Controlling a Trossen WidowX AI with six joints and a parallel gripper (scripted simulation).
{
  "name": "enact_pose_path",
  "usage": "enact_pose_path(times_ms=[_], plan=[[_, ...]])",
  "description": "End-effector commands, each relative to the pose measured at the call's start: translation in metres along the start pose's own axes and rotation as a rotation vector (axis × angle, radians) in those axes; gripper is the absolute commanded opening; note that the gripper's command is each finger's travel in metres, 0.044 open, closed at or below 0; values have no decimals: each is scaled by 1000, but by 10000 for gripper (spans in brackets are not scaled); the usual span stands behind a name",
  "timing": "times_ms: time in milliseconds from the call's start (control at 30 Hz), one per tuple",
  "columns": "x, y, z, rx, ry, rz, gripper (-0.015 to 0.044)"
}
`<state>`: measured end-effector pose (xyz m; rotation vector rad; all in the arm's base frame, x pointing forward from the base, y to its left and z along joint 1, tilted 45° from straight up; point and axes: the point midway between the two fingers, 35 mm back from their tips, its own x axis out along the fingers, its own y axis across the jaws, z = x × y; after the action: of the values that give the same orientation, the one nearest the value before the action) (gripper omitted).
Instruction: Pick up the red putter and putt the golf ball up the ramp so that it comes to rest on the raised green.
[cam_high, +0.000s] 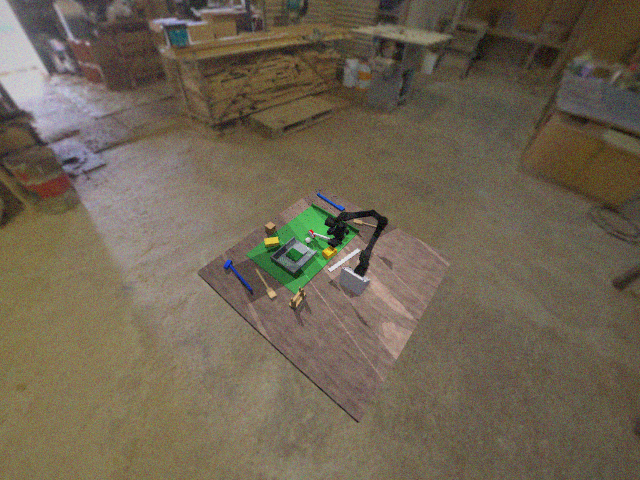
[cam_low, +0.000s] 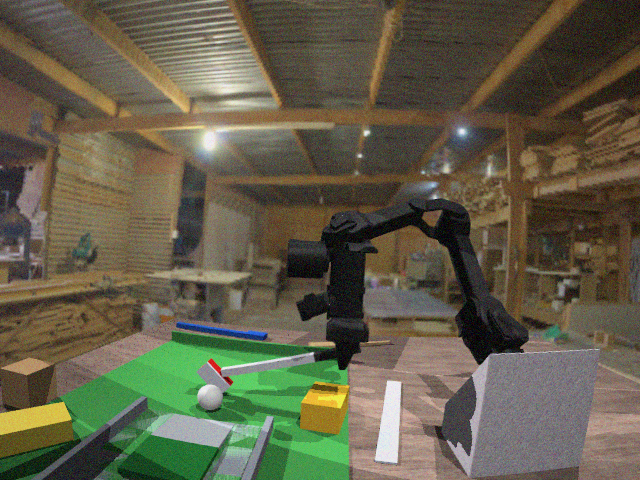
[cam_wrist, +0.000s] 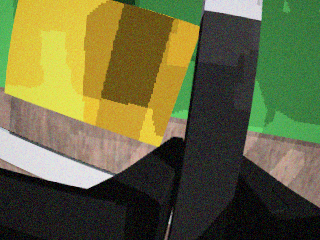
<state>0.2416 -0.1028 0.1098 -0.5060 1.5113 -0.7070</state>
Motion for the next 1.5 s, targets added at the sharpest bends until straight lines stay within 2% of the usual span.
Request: enact_pose_path(times_ms=[0,433,1467], plan=[[-3,7,-1,16,-5,-5,0],[-59,8,-1,15,-4,-3,0],[-52,7,-1,14,-4,-4,0]])
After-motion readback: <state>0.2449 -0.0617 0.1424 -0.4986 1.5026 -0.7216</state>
